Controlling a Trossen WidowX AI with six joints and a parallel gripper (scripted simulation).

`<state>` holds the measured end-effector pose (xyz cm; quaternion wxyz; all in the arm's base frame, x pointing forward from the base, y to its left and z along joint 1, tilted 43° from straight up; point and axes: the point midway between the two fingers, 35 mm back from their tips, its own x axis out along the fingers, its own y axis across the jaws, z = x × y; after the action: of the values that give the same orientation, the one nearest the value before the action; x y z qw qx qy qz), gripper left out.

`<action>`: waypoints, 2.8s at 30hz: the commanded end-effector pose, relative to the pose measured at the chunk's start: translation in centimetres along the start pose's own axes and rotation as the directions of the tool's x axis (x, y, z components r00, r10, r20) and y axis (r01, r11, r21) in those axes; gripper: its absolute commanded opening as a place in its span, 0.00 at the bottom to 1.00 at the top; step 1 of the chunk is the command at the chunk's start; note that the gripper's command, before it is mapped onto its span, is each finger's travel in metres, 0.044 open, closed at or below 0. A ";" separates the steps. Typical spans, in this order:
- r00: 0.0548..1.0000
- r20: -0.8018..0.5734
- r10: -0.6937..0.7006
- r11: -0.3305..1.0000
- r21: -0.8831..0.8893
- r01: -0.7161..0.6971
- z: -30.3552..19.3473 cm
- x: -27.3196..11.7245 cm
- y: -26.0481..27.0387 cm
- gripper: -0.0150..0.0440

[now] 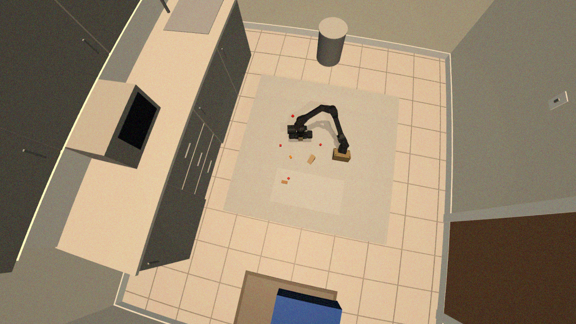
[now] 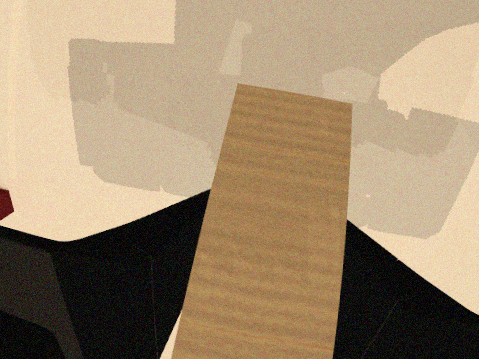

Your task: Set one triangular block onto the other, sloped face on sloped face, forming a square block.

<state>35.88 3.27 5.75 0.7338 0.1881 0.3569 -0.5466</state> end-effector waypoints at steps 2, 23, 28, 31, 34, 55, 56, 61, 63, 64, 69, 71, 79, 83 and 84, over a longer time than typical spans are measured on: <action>1.000 -0.006 0.003 0.990 0.138 -0.002 -0.1 0.0 0.0 0.25; 1.000 -0.006 0.004 0.962 0.272 -0.002 -0.1 0.0 0.0 0.25; 1.000 -0.006 0.004 0.962 0.272 -0.002 -0.1 0.0 0.0 0.25; 1.000 -0.006 0.004 0.962 0.272 -0.002 -0.1 0.0 0.0 0.25; 1.000 -0.006 0.004 0.962 0.272 -0.002 -0.1 0.0 0.0 0.25; 1.000 -0.006 0.004 0.962 0.272 -0.002 -0.1 0.0 0.0 0.25; 1.000 -0.006 0.004 0.962 0.272 -0.002 -0.1 0.0 0.0 0.25; 1.000 -0.006 0.004 0.962 0.272 -0.002 -0.1 0.0 0.0 0.25; 1.000 -0.006 0.004 0.962 0.272 -0.002 -0.1 0.0 0.0 0.25; 1.000 -0.006 0.004 0.962 0.272 -0.002 -0.1 0.0 0.0 0.25; 1.000 -0.006 0.004 0.962 0.272 -0.002 -0.1 0.0 0.0 0.25; 1.000 -0.006 0.004 0.962 0.272 -0.002 -0.1 0.0 0.0 0.25; 1.000 -0.006 0.004 0.962 0.272 -0.002 -0.1 0.0 0.0 0.25; 1.000 -0.006 0.004 0.962 0.272 -0.002 -0.1 0.0 0.0 0.25; 1.000 -0.006 0.004 0.962 0.272 -0.002 -0.1 0.0 0.0 0.25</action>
<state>35.89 3.27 5.74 0.7022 0.2850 0.2808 -0.5889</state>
